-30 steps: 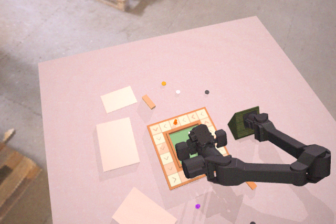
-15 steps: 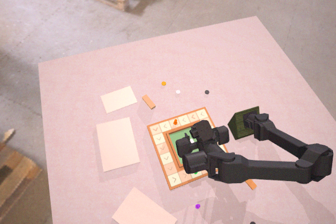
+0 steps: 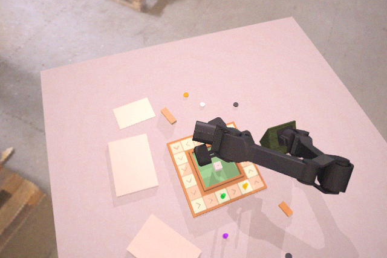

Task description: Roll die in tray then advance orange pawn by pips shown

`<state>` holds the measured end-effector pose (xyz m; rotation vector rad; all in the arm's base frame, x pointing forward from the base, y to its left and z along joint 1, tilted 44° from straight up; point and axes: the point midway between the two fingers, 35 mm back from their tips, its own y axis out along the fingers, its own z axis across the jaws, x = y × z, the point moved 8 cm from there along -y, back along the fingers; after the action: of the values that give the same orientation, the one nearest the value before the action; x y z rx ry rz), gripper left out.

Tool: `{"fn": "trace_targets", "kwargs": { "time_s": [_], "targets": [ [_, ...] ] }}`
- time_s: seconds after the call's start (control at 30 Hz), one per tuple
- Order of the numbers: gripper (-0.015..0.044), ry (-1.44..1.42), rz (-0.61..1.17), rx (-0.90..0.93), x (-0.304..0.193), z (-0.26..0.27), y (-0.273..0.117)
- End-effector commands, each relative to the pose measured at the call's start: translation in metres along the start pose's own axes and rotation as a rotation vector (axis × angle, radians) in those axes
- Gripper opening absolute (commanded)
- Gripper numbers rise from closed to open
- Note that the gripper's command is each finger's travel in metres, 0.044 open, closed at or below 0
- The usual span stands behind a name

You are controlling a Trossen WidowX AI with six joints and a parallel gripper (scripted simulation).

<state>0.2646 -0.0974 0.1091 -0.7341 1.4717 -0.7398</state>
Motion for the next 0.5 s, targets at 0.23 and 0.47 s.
{"fn": "trace_targets", "kwargs": {
  "time_s": [0.23, 0.47],
  "targets": [
    [0.0335, -0.195, 0.063, 0.031, 0.023, 0.007, 0.005],
    [0.0200, -0.774, 0.079, 0.082, 0.078, 0.022, 0.024]
  ]
}}
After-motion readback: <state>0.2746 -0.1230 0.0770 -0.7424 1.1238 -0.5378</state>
